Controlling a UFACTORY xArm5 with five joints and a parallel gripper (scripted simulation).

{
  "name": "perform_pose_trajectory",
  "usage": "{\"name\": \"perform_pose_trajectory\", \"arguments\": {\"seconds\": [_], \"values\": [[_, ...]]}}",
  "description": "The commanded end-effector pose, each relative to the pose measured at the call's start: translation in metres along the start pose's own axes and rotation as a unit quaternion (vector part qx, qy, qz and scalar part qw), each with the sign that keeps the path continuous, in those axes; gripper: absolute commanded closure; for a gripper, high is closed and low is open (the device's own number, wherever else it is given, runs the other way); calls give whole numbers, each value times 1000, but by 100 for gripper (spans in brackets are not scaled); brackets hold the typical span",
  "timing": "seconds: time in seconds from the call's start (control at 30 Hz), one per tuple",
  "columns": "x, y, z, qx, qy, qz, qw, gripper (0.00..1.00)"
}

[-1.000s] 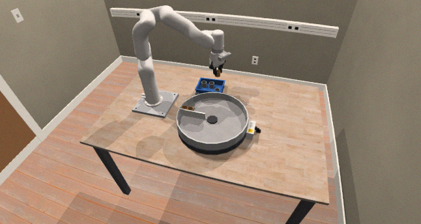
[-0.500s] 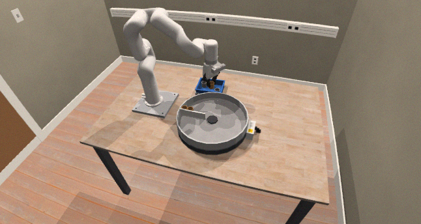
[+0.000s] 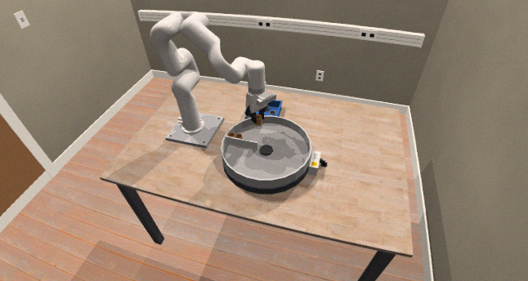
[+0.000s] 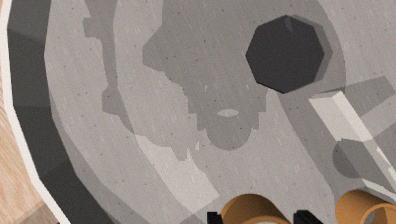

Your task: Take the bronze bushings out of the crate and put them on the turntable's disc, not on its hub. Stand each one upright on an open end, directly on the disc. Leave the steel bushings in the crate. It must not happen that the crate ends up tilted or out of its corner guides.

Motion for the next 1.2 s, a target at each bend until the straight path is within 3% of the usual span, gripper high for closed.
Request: {"name": "perform_pose_trajectory", "arguments": {"seconds": [0.0,0.57,0.77,1.17], "values": [[1,11,6,2,2,1,1000,100],[-1,12,6,2,2,1,1000,100],[-24,13,7,2,2,1,1000,100],[-24,13,7,2,2,1,1000,100]]}}
Point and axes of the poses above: the point where the finger pads meet when closed, its own x axis back along the fingers, its own y axis across the jaws, z = x × y, the point moved 5 cm from there along x, back along the fingers, and after that the axes turned 13 degrees about x, right-handed, at the moved point
